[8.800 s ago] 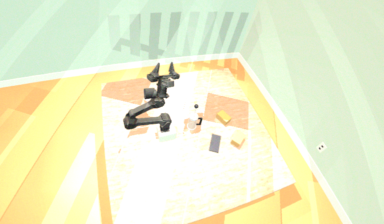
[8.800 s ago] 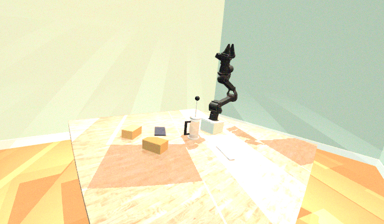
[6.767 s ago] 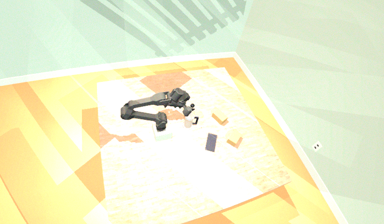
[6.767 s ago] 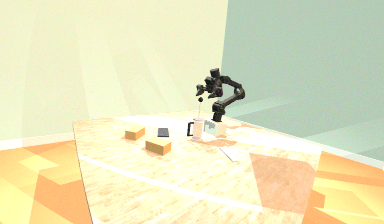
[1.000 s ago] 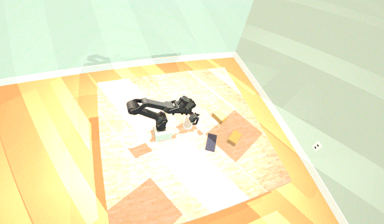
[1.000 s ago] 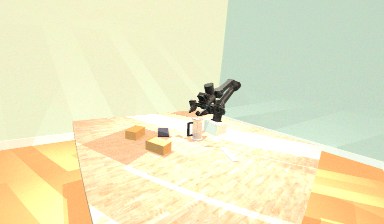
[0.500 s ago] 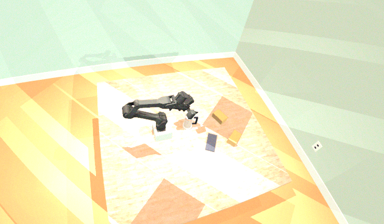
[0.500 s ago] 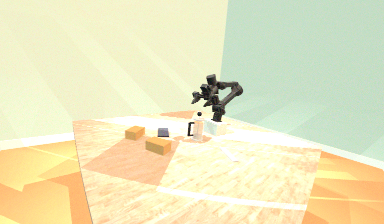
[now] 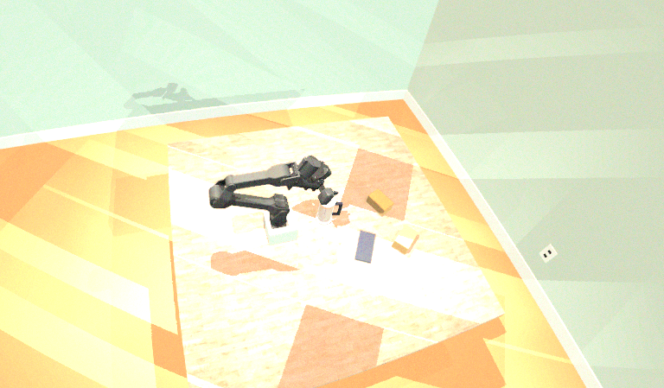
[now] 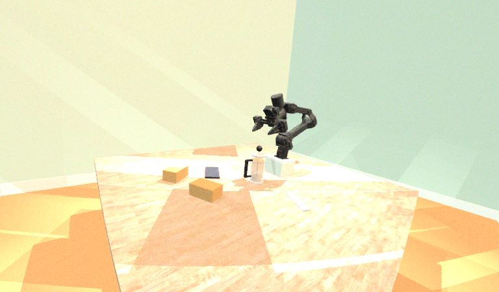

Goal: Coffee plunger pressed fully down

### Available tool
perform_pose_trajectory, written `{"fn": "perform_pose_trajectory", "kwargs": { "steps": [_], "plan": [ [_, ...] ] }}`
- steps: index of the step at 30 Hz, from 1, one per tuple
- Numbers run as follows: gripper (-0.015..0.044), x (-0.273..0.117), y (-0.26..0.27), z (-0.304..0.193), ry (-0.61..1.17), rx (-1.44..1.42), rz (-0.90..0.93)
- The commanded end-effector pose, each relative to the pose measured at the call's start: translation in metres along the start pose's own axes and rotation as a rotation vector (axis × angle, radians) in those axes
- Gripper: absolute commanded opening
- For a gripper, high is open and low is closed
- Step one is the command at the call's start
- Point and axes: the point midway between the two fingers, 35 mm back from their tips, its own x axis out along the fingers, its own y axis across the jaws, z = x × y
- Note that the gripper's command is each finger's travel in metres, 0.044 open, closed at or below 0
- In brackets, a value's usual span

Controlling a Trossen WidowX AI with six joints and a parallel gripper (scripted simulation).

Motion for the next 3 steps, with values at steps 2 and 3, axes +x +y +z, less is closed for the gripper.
{"fn": "perform_pose_trajectory", "kwargs": {
  "steps": [2, 3],
  "plan": [
    [0.0440, -0.0018, 0.0008, 0.0017, -0.008, -0.005, 0.004],
    [0.0440, -0.0018, 0.0008, 0.0017, -0.008, -0.005, 0.004]
  ]
}}
